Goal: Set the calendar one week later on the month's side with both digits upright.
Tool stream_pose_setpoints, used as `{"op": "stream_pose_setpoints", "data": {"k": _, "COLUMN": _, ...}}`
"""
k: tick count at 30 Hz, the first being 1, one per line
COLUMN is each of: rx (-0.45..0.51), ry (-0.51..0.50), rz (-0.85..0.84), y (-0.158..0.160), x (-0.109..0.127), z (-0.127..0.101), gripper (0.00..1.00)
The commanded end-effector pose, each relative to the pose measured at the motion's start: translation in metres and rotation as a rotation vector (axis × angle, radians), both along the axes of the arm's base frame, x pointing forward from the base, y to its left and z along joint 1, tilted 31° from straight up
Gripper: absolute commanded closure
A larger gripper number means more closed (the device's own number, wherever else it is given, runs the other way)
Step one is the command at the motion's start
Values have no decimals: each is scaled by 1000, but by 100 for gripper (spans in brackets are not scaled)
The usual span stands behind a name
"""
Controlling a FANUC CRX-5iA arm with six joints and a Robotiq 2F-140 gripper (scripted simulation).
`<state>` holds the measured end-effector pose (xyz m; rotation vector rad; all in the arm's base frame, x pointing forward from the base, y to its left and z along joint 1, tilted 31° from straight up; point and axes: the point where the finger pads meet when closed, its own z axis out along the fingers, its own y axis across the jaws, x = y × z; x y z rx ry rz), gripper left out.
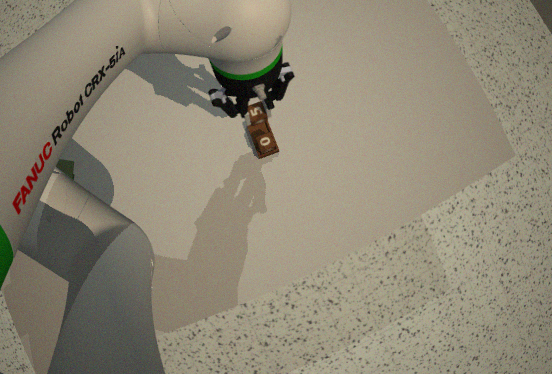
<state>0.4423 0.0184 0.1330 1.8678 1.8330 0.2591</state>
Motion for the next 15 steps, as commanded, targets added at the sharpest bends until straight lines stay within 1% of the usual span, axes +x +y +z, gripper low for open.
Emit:
{"op": "stream_pose_setpoints", "data": {"k": 1, "rx": 0, "ry": 0, "rz": 0, "y": 0, "x": 0, "z": 0, "gripper": 83}}
{"op": "stream_pose_setpoints", "data": {"k": 6, "rx": 5, "ry": -3, "rz": -9, "y": 1, "x": 0, "z": 0, "gripper": 83}}
{"op": "stream_pose_setpoints", "data": {"k": 8, "rx": 22, "ry": -10, "rz": -40, "y": 3, "x": 1, "z": -1, "gripper": 83}}
{"op": "stream_pose_setpoints", "data": {"k": 10, "rx": 55, "ry": -25, "rz": -98, "y": 6, "x": 2, "z": -2, "gripper": 83}}
{"op": "stream_pose_setpoints", "data": {"k": 13, "rx": 130, "ry": -59, "rz": -234, "y": 15, "x": 3, "z": -4, "gripper": 83}}
{"op": "stream_pose_setpoints", "data": {"k": 14, "rx": 134, "ry": -61, "rz": -241, "y": 15, "x": 3, "z": -4, "gripper": 83}}
{"op": "stream_pose_setpoints", "data": {"k": 15, "rx": 163, "ry": -74, "rz": -294, "y": 19, "x": 4, "z": -5, "gripper": 83}}
